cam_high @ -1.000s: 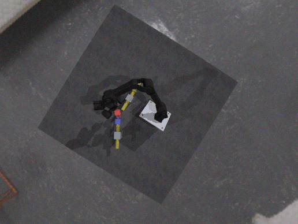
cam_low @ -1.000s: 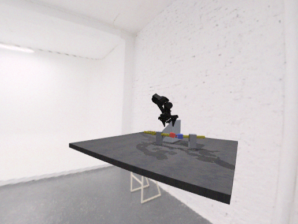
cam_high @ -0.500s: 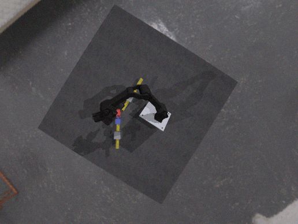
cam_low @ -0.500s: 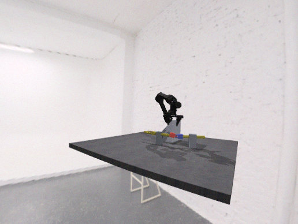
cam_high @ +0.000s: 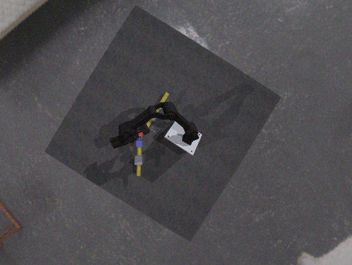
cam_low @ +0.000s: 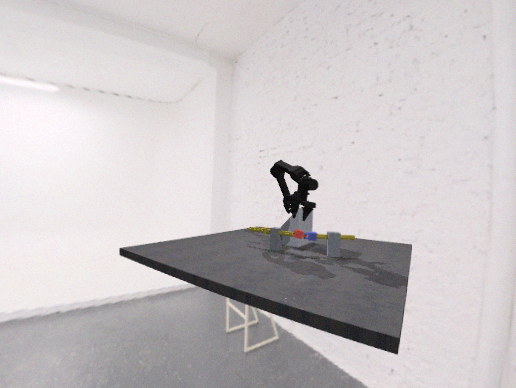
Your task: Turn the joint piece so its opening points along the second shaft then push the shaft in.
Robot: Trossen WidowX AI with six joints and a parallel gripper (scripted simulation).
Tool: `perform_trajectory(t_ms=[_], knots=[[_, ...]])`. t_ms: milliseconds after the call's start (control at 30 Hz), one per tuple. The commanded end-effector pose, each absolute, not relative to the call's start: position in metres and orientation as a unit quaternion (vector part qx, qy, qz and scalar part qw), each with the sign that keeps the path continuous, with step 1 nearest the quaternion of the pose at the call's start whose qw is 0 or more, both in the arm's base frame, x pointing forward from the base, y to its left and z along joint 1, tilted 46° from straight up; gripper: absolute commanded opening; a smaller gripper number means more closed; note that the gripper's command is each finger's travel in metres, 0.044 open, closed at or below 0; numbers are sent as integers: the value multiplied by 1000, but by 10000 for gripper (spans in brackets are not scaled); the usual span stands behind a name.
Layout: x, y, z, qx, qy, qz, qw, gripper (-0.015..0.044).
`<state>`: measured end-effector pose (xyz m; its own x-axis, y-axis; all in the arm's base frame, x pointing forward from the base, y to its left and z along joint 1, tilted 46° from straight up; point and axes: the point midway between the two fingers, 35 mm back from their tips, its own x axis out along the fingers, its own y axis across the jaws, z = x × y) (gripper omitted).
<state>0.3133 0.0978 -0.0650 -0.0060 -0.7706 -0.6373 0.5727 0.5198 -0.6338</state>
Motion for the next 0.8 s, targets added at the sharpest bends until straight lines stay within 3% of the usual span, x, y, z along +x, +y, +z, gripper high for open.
perform_trajectory(t_ms=[0,333,767], knots=[[312,97,-67,-69,486,-506,709,440],[311,95,-72,4,399,-562,725,440],[310,60,-109,5,397,-563,725,440]])
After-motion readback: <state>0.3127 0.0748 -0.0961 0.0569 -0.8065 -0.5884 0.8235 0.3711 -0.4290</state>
